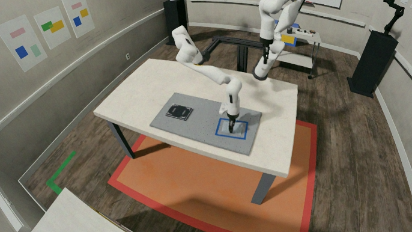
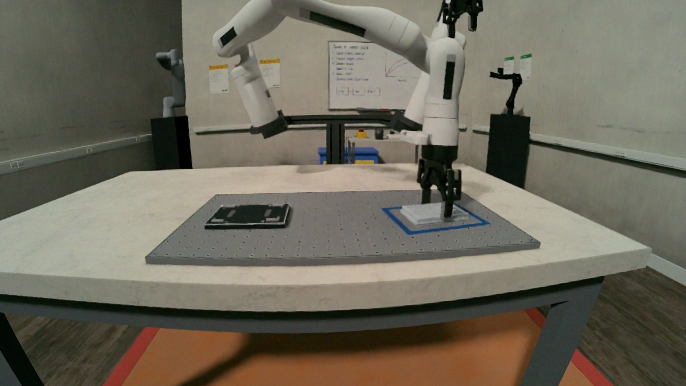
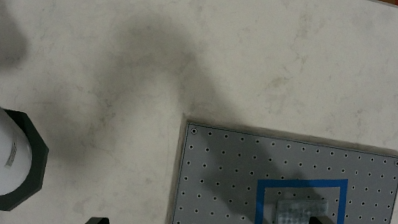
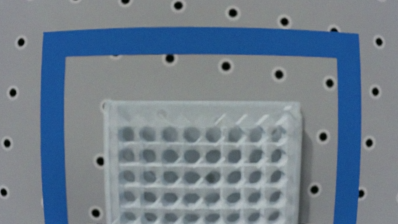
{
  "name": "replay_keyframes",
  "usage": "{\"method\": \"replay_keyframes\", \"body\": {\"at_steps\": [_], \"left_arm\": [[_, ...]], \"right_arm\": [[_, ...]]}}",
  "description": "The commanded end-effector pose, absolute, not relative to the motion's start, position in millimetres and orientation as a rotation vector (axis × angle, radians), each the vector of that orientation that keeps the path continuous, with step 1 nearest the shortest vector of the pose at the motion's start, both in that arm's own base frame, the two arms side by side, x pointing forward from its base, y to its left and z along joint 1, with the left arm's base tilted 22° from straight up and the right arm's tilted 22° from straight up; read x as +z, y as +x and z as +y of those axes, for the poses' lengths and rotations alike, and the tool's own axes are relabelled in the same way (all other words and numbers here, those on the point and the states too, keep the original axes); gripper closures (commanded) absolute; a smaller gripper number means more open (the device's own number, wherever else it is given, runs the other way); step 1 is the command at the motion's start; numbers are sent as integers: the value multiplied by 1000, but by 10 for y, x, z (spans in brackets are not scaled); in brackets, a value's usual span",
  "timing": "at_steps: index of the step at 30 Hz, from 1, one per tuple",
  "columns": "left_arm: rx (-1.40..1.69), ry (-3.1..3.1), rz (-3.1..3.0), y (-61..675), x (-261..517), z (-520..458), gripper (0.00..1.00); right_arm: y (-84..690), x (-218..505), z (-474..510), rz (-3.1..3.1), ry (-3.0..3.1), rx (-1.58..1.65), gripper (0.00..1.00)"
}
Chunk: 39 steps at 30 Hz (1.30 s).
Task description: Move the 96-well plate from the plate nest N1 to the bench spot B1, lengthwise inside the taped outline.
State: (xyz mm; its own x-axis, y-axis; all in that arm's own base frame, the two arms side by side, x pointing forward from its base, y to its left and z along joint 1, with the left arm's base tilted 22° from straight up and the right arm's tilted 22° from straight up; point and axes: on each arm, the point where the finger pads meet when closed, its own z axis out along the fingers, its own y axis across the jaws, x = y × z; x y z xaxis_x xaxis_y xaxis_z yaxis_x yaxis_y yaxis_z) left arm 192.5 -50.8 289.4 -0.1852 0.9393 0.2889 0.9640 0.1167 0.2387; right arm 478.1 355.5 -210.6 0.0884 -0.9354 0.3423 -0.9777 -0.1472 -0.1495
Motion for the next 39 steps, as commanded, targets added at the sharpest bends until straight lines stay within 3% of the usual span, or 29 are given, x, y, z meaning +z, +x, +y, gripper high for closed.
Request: {"method": "replay_keyframes", "body": {"at_steps": [1, 39], "left_arm": [[-580, -1962, -2298, 1927, 2897, -510, 2], [-580, -1962, -2298, 1927, 2897, -510, 2]], "right_arm": [[4782, -2082, 3573, -1972, 2230, 549, 2], [4761, -1979, 3608, -1972, 2230, 549, 2]]}}
